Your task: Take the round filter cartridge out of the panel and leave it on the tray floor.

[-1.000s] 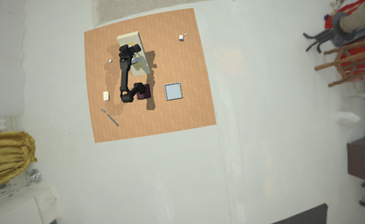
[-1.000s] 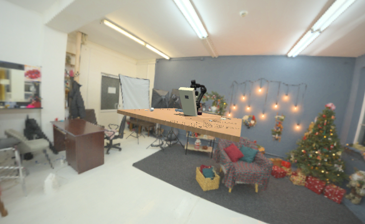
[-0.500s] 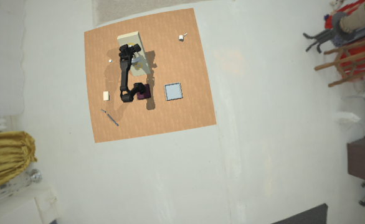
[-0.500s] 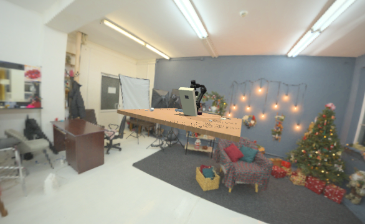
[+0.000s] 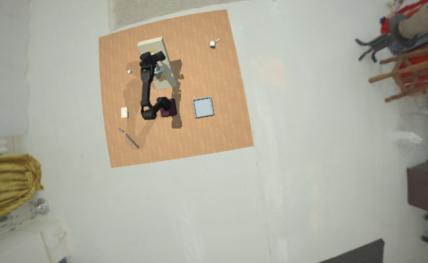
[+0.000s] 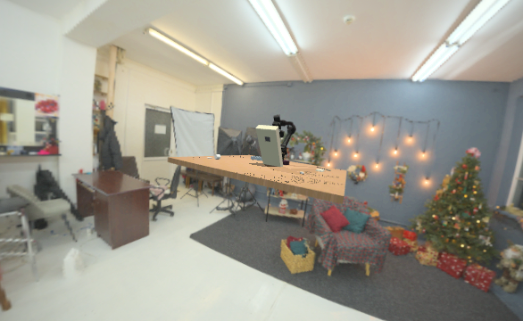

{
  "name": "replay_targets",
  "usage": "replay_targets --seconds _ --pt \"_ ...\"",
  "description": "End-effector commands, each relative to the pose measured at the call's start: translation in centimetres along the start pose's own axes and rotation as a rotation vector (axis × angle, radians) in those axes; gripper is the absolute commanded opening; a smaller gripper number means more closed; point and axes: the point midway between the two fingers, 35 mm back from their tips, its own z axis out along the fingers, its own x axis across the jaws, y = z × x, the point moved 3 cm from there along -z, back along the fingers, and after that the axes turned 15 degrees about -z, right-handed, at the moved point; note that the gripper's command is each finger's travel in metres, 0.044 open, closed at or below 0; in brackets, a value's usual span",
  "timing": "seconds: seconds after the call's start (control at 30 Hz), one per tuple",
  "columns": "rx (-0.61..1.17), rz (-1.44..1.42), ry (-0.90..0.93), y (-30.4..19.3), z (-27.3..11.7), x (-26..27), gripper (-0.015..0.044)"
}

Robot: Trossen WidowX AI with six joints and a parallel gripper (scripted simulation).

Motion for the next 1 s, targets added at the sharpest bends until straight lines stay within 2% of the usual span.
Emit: replay_targets --seconds 0.0,0.7,0.97 --pt "-0.001 0.004 -0.004 0.01 0.36 -0.06 0.0096" --pt "-0.001 0.004 -0.005 0.02 1.19 -0.06 0.0096" --pt "0.001 0.001 -0.001 -0.03 0.9 0.01 0.0042"
